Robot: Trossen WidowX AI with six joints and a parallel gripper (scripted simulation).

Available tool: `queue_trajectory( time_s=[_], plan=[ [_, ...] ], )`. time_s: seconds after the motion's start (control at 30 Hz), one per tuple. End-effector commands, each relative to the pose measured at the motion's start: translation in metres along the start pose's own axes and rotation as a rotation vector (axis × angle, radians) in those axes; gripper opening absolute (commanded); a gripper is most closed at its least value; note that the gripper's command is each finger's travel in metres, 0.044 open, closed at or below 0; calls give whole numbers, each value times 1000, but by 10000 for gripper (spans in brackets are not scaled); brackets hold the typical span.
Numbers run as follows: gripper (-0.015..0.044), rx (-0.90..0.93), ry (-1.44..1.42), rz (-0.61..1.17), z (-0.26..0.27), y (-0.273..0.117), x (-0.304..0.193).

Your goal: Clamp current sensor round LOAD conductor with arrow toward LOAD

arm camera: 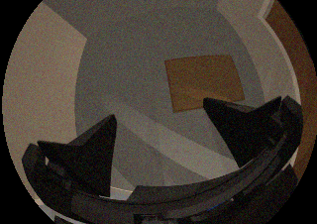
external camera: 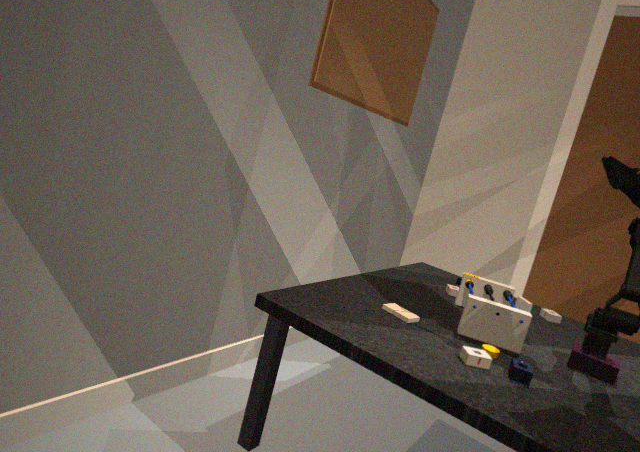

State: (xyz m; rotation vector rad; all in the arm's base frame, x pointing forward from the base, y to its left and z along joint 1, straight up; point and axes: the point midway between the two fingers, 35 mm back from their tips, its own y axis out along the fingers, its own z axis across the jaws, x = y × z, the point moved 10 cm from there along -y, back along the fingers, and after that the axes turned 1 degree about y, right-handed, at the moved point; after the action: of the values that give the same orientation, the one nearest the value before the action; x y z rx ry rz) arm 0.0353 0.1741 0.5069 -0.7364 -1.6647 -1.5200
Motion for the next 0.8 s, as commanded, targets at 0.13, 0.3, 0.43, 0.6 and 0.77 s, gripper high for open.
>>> queue_trajectory(
  time_s=[0.13,0.3,0.43,0.6,0.77],
  plan=[
    [440,10,120,-183,-93,-26,30],
    [440,-41,184,-238,-150,-28,20],
    [440,-103,225,-228,-188,-22,-3],
    [440,-181,251,-149,-221,-7,-45],
    [440,-238,239,-3,-237,9,-98]
  ],
)
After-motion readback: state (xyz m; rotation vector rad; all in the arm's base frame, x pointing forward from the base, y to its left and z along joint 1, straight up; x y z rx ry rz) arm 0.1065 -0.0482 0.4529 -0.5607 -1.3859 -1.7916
